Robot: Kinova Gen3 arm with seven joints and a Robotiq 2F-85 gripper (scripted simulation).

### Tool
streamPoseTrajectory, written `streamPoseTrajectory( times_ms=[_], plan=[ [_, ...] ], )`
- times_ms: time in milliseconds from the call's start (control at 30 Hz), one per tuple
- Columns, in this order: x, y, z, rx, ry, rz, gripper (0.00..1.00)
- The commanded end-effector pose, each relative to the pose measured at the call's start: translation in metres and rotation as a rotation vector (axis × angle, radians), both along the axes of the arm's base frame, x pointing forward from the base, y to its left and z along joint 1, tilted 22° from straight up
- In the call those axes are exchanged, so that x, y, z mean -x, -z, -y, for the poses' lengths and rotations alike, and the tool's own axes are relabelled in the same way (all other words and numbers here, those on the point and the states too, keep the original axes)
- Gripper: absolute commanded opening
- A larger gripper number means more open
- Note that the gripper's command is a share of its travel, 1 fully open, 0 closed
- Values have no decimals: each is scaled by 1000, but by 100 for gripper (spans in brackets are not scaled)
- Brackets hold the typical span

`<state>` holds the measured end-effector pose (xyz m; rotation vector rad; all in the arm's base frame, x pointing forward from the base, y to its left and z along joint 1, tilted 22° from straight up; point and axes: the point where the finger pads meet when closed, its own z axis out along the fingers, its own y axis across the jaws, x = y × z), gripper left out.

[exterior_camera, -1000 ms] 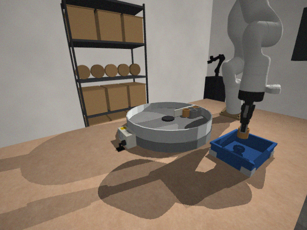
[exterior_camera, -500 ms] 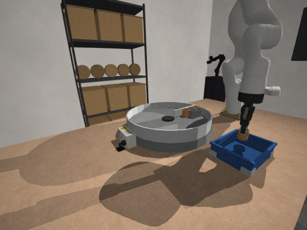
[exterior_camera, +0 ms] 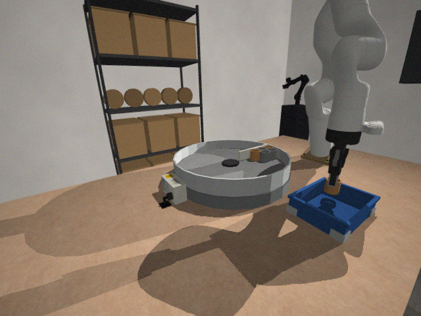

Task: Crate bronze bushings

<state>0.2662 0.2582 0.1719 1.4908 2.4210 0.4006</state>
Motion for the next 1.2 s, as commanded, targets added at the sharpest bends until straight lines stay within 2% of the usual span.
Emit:
streamPoseTrajectory(
  times_ms=[0, 1000, 1167],
  plan=[
    [-2, 5, 1, 5, 2, -1, 0],
    [-5, 14, 0, 5, 2, -1, 0],
    [-8, 22, -1, 5, 2, -1, 0]
  ],
)
